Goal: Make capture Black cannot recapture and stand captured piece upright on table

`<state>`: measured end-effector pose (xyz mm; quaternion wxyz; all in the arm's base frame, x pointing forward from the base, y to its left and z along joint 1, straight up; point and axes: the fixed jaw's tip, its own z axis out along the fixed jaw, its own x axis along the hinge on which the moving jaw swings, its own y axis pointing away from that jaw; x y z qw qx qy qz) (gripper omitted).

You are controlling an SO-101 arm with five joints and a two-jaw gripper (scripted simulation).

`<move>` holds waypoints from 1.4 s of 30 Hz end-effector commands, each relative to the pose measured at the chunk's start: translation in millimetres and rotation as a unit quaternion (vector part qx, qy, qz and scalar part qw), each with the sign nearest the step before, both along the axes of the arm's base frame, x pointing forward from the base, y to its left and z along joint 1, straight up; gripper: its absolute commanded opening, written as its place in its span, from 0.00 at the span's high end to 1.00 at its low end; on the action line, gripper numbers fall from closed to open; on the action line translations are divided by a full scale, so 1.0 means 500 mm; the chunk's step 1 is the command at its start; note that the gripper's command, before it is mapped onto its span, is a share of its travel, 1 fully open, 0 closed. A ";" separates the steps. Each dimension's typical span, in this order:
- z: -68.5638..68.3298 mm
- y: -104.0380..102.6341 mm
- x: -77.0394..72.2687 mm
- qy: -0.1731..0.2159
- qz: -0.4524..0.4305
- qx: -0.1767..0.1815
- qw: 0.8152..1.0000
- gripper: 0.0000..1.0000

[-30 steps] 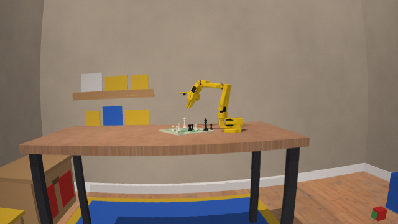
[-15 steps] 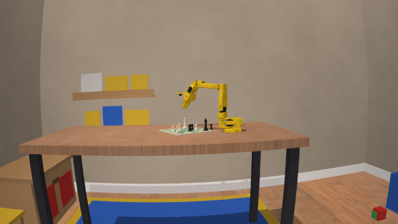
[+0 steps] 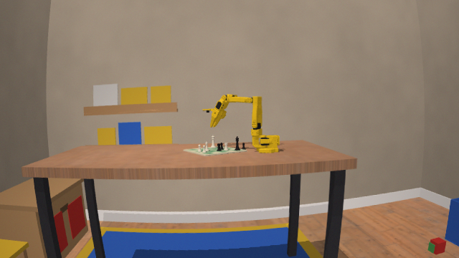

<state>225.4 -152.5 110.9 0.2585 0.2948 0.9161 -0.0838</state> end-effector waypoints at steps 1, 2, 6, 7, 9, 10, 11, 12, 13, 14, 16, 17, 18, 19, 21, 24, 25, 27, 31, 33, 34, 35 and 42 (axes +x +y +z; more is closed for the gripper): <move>-0.002 0.004 0.002 -0.002 0.001 0.001 1.000 0.88; -0.002 0.004 0.002 -0.002 0.001 0.001 1.000 0.88; -0.001 0.005 0.001 -0.002 0.001 0.001 1.000 0.88; 0.000 0.005 0.001 -0.002 0.001 0.001 1.000 0.88; 0.000 0.005 0.001 -0.002 0.001 0.001 1.000 0.88; 0.000 0.005 0.001 -0.002 0.001 0.001 1.000 0.88; 0.001 0.005 0.000 -0.002 0.001 0.001 1.000 0.88; 0.001 0.005 0.000 -0.002 0.001 0.001 1.000 0.88; 0.001 0.005 0.000 -0.002 0.001 0.001 1.000 0.88; 0.001 0.005 0.000 -0.002 0.001 0.001 1.000 0.88; 0.001 0.005 0.000 -0.002 0.001 0.001 1.000 0.88; 0.001 0.005 0.000 -0.002 0.001 0.001 1.000 0.88; 0.001 0.005 0.000 -0.002 0.001 0.001 1.000 0.88; 0.001 0.005 0.000 -0.002 0.001 0.001 1.000 0.88; 0.000 0.005 0.000 -0.002 0.001 0.001 1.000 0.88; -0.004 0.005 0.001 -0.002 0.001 0.001 1.000 0.88; -0.004 0.005 0.001 -0.002 0.001 0.001 1.000 0.88; -0.006 0.005 0.001 -0.002 0.001 0.001 1.000 0.88; -0.017 0.005 0.001 -0.002 0.001 0.001 1.000 0.88; -0.025 0.005 0.001 -0.002 0.001 0.001 1.000 0.88; -0.029 0.004 0.001 -0.002 0.001 0.001 1.000 0.88; -0.034 0.004 0.001 -0.002 0.001 0.001 1.000 0.88; -0.065 0.004 0.002 -0.002 0.001 0.001 1.000 0.88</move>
